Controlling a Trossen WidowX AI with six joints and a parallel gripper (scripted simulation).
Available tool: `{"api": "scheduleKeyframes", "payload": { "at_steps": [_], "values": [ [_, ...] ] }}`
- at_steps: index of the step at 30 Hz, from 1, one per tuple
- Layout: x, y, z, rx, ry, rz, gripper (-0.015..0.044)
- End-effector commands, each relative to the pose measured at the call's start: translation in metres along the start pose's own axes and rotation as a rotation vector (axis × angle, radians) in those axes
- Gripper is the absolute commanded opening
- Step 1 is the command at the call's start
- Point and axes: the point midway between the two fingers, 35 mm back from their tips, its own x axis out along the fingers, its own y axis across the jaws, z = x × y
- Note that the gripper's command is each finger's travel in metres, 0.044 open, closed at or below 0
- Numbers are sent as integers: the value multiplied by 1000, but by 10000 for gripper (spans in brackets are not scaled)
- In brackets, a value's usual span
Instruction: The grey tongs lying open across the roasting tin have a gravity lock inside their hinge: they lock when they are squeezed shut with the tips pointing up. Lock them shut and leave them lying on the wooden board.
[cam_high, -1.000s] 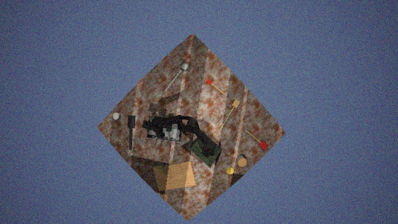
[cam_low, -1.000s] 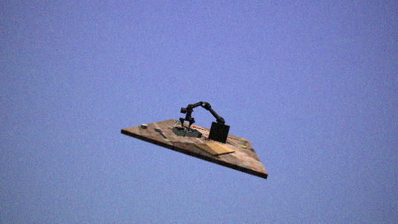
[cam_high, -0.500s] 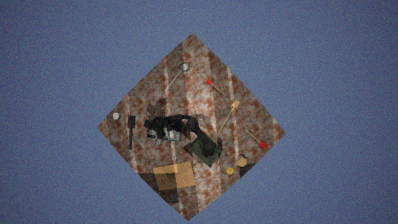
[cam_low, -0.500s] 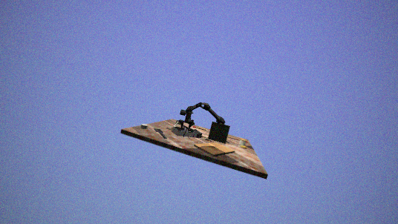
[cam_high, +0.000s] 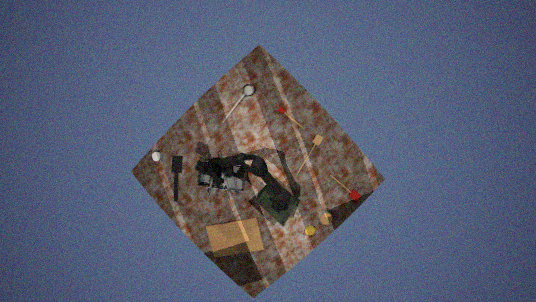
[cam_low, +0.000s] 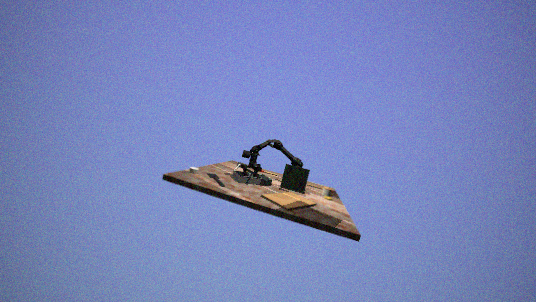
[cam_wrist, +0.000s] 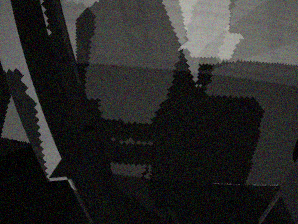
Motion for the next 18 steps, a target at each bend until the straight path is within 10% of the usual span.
{"api": "scheduleKeyframes", "payload": {
  "at_steps": [1, 18],
  "values": [
    [0, 0, 0, 0, 0, -1, 387],
    [0, 0, 0, 0, 0, -1, 255]
  ]
}}
